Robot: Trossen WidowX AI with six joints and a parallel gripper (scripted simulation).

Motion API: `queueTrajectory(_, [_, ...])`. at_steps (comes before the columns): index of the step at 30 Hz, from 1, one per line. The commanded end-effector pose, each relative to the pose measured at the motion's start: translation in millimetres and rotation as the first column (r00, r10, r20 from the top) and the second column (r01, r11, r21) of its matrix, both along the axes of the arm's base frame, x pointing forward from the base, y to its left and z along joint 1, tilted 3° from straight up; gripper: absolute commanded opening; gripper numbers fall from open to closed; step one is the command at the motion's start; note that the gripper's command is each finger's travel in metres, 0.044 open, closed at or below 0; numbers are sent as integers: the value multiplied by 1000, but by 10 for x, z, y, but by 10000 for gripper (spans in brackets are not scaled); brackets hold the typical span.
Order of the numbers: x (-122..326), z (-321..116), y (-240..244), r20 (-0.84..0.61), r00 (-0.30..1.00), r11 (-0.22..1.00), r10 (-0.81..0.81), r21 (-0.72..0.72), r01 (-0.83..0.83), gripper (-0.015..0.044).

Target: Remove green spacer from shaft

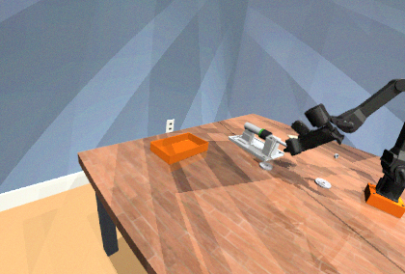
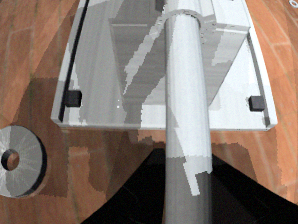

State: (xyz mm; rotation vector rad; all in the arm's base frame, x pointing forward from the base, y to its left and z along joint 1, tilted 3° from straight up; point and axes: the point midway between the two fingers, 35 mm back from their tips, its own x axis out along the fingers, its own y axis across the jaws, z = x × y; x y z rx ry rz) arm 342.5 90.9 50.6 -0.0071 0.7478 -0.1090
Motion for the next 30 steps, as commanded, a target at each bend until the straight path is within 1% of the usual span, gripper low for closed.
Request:
queueTrajectory(1, [-12,-2,-5,0,1000,1000,-6,2,6,0])
queueTrajectory(30, [-47,-4,-1,0,1000,1000,-6,2,6,0])
